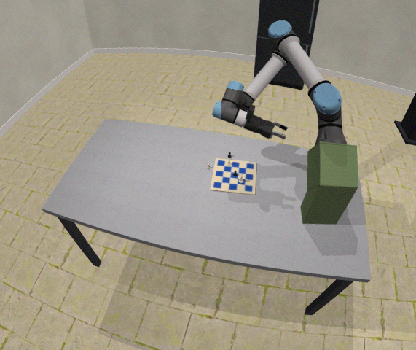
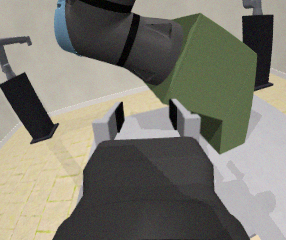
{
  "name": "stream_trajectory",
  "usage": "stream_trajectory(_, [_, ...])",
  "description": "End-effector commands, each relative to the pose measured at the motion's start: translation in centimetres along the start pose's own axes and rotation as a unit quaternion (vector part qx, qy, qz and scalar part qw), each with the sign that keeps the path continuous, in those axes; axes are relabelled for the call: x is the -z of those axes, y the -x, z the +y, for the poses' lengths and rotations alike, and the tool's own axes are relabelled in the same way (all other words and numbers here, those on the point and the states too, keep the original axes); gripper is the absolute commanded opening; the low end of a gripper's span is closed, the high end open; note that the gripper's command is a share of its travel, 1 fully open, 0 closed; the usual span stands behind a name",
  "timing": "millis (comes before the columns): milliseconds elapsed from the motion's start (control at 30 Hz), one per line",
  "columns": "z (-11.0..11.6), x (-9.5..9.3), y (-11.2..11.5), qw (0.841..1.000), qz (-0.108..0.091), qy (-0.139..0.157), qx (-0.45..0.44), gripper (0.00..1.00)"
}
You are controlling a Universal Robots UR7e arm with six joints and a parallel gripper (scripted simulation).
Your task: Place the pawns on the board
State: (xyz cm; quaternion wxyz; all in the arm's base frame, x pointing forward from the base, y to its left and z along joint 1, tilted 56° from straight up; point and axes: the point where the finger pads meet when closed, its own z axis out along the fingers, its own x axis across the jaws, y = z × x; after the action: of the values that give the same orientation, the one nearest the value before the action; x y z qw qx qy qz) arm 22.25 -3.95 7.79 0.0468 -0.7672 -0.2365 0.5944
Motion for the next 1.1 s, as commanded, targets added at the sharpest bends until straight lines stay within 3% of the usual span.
stream_trajectory(0, [0.0,0.0,0.0,1.0,0.0,0.0,0.0,1.0])
stream_trajectory(700, [0.1,0.1,-0.1,1.0,0.007,-0.003,-0.001,1.0])
stream_trajectory(833, [0.6,0.6,-0.4,0.999,0.034,-0.017,-0.007,1.0])
stream_trajectory(933, [1.4,1.3,-0.7,0.997,0.073,-0.036,-0.015,1.0])
stream_trajectory(1033, [2.7,2.4,-1.1,0.99,0.128,-0.06,-0.027,1.0])
stream_trajectory(1067, [2.7,2.4,-1.1,0.99,0.128,-0.06,-0.027,1.0])
